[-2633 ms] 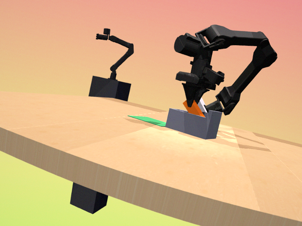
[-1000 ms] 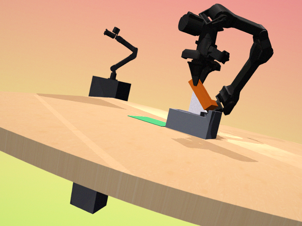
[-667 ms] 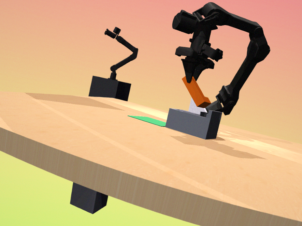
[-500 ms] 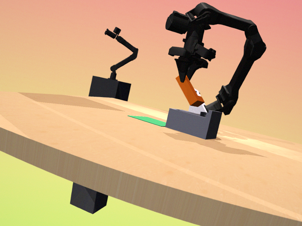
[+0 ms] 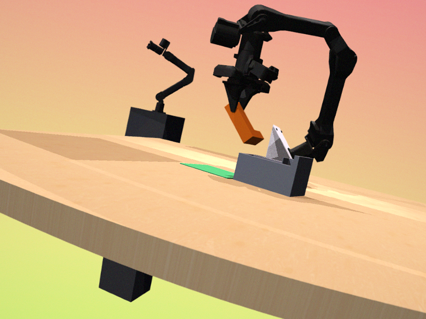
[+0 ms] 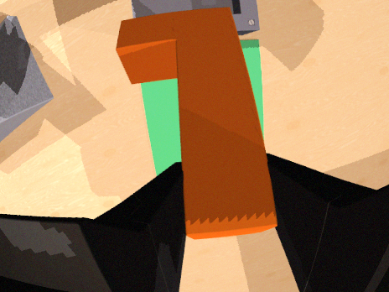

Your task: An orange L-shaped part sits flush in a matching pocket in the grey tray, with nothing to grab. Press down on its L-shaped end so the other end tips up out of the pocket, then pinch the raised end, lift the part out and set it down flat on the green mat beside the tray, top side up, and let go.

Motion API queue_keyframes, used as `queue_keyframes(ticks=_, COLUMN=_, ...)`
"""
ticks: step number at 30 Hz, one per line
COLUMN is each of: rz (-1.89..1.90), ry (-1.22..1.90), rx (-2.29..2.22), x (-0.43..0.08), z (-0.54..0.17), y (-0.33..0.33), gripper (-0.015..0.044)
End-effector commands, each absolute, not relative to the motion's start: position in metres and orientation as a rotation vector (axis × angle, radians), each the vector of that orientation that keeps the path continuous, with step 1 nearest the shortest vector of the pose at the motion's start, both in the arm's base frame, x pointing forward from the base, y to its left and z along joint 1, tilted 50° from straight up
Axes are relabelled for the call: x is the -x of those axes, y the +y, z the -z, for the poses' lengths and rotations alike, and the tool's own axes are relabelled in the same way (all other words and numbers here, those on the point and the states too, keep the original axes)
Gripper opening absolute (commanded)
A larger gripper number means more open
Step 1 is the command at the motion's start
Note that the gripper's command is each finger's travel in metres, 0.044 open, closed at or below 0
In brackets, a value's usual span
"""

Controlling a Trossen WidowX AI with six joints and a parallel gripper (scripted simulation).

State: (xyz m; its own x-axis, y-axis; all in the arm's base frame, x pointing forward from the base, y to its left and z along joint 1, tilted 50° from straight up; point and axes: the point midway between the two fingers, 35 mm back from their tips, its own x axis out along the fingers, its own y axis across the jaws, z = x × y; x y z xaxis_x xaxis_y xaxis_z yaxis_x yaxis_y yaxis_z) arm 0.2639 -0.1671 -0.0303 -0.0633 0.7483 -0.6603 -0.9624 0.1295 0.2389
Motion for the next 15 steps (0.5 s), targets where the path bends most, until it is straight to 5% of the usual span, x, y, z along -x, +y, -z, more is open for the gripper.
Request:
queue_keyframes(ticks=1, rz=-1.453, ry=0.784, rx=0.354, x=-0.257, z=0.047, y=-0.181, gripper=0.0)
queue_keyframes(ticks=15, rz=-1.452, ry=0.785, rx=0.355, x=-0.25, z=0.063, y=-0.191, gripper=0.0)
